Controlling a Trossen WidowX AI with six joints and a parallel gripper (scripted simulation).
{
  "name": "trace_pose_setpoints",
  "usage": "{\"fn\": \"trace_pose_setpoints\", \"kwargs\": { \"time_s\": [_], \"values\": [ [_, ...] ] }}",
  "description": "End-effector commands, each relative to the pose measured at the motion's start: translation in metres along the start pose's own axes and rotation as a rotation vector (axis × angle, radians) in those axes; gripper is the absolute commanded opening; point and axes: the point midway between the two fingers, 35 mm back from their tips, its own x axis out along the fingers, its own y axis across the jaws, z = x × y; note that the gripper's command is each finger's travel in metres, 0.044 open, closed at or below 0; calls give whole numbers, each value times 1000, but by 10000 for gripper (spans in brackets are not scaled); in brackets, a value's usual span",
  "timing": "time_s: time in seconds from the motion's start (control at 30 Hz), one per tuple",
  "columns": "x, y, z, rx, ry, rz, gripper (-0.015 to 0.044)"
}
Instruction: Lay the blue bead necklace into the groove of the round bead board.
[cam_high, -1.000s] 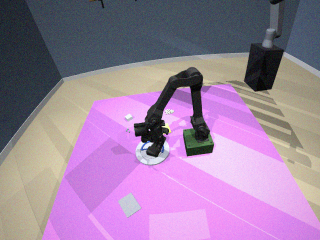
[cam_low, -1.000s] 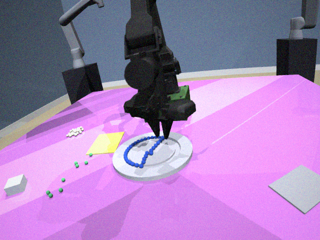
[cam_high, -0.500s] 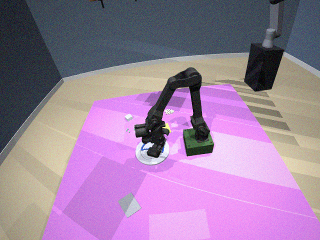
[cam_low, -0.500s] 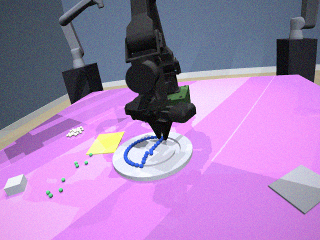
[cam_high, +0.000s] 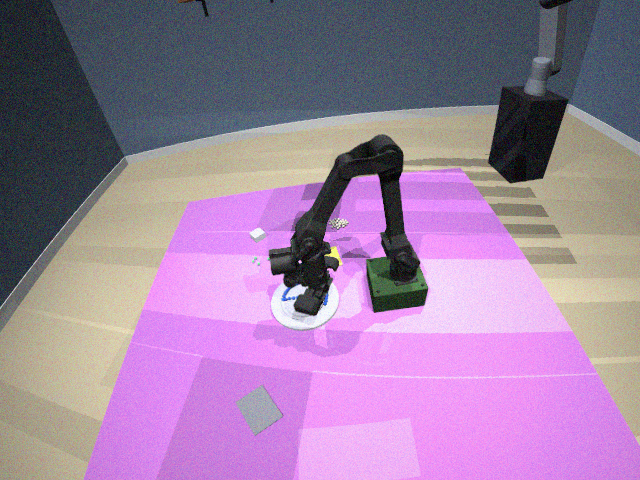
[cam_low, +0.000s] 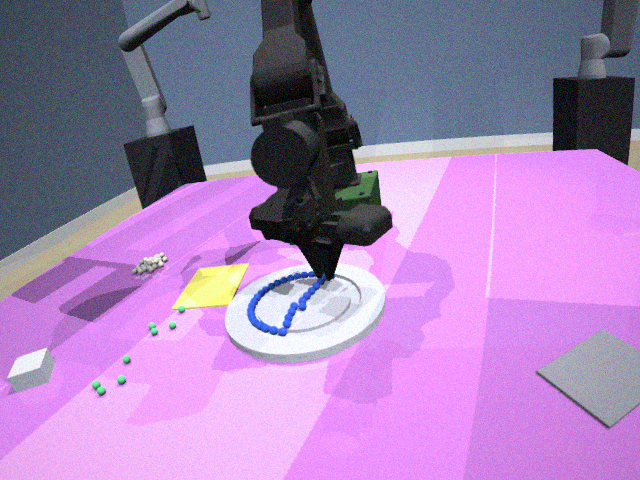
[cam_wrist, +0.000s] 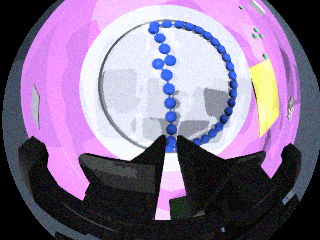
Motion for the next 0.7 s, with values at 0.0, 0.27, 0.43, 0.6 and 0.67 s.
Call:
{"fn": "trace_pose_setpoints", "kwargs": {
  "time_s": [0.0, 0.27, 0.43, 0.6, 0.67],
  "values": [
    [0, 0, 0, 0, -1, 1, 0],
    [0, 0, 0, 0, -1, 1, 0],
    [-1, 0, 0, 0, -1, 0, 0],
    [-6, -1, -1, -2, 4, -3, 0],
    [-6, -1, -1, -2, 4, -3, 0]
  ]
}}
